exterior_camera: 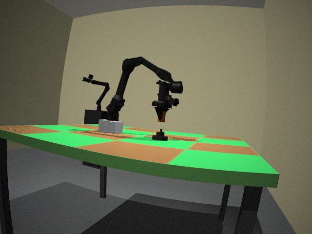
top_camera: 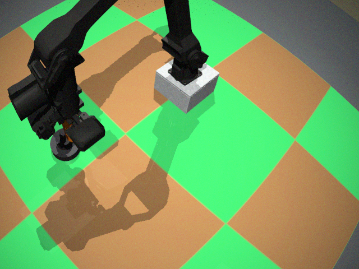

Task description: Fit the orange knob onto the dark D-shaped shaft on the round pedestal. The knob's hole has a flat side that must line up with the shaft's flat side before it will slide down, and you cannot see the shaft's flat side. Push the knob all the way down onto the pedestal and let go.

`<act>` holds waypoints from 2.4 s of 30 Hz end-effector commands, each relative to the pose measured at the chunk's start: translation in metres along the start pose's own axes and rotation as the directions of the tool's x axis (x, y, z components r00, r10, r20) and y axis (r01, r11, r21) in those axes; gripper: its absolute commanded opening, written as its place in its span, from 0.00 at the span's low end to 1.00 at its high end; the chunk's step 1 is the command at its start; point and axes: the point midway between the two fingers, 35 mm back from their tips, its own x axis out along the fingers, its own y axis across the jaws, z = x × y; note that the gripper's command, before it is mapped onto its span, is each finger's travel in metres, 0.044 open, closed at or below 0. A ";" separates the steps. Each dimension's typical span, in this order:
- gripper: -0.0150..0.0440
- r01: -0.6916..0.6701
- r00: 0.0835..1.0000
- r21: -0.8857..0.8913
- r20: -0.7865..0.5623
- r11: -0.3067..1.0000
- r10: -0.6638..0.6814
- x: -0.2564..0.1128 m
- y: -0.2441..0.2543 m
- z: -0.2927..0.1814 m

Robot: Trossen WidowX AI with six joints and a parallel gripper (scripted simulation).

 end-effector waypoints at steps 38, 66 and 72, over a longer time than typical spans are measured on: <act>0.25 0.004 1.000 -0.007 0.013 1.000 -0.004 0.031 -0.044 0.018; 0.25 0.006 1.000 -0.174 0.013 0.985 -0.004 0.030 -0.043 0.012; 0.25 0.006 1.000 -0.215 0.013 0.977 -0.004 0.030 -0.043 0.012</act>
